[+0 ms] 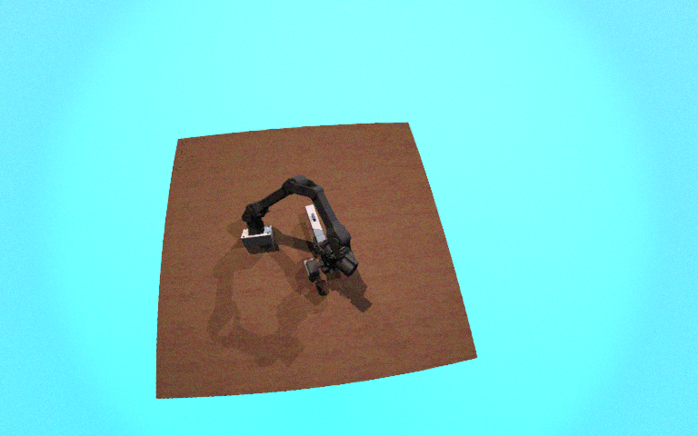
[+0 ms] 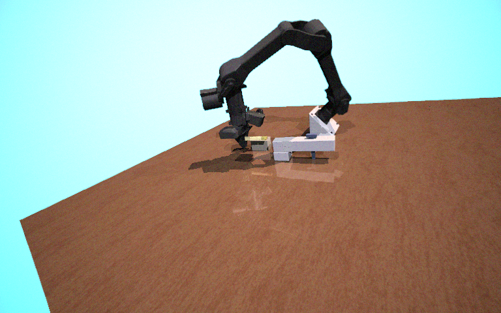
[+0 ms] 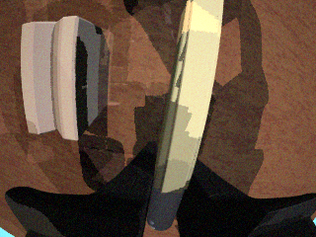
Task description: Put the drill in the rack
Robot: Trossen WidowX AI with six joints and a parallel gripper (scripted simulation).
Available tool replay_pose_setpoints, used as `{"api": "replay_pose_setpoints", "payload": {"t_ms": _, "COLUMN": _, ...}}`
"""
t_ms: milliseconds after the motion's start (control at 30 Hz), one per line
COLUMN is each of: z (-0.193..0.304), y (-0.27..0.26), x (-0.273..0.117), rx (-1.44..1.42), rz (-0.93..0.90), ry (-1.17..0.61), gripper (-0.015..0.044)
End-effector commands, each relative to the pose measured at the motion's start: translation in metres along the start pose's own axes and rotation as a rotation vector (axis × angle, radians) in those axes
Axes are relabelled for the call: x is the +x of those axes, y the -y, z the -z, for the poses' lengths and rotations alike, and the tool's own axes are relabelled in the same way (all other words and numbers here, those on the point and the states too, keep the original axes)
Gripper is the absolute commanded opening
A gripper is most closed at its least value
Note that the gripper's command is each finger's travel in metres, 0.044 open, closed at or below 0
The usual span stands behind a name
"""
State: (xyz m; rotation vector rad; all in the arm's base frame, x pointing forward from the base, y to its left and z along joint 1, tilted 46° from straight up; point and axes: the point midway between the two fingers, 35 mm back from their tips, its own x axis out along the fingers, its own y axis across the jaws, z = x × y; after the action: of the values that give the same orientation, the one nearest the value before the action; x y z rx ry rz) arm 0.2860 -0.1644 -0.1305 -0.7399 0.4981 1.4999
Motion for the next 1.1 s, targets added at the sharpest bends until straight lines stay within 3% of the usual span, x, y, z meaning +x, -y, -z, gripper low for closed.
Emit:
{"api": "replay_pose_setpoints", "payload": {"t_ms": 0, "z": 0.0000, "y": 0.0005, "x": -0.0033, "rx": -0.004, "rz": 0.000, "ry": -0.005, "gripper": 0.0000}}
{"api": "replay_pose_setpoints", "payload": {"t_ms": 1067, "z": -0.0004, "y": 0.0011, "x": -0.0110, "rx": -0.004, "rz": 0.000, "ry": -0.005, "gripper": 0.0000}}
